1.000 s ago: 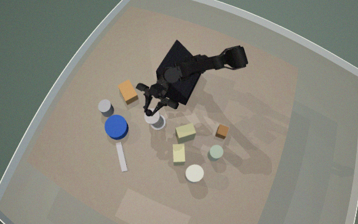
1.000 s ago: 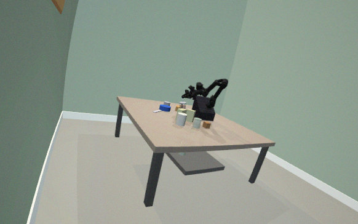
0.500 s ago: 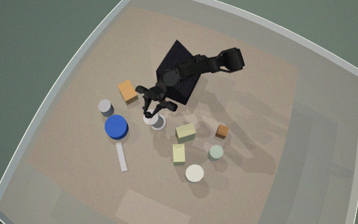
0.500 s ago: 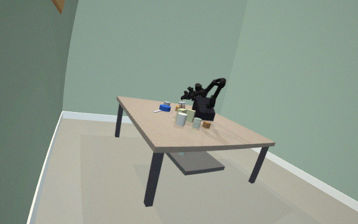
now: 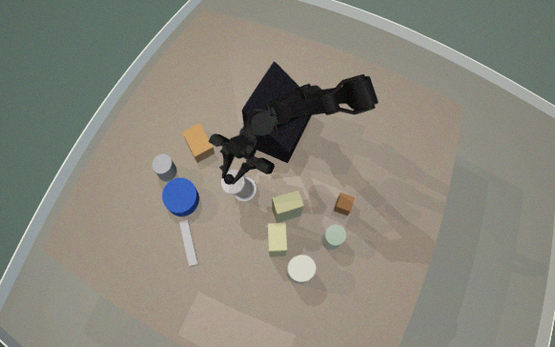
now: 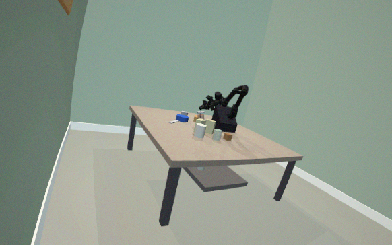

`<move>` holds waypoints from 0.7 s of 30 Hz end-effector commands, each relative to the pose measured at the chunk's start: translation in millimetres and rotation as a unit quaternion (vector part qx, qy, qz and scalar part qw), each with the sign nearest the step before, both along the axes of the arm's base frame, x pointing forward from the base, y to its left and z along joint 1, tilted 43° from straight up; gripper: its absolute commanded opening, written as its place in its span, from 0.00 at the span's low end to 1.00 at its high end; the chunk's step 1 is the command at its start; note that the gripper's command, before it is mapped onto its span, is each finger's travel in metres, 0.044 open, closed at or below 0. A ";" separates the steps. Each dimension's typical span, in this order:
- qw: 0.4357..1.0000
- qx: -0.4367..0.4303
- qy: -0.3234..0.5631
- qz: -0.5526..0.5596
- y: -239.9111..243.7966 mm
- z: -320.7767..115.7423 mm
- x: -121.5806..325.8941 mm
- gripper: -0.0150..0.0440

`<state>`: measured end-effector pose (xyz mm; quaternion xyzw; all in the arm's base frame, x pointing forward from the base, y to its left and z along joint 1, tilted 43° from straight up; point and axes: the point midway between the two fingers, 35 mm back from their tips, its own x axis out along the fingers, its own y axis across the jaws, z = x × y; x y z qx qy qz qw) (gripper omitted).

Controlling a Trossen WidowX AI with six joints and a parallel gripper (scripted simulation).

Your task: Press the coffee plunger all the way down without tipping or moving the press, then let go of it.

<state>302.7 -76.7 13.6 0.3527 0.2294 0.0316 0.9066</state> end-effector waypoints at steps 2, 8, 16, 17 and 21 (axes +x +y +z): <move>1.000 0.015 0.012 0.008 5.7 -6.1 -0.4 0.46; 1.000 0.015 0.012 0.008 5.1 -6.4 1.0 0.46; 1.000 0.015 0.012 0.008 4.5 -6.7 2.6 0.46; 1.000 0.015 0.012 0.008 4.5 -6.7 2.8 0.46; 1.000 0.015 0.012 0.008 4.3 -6.9 3.5 0.46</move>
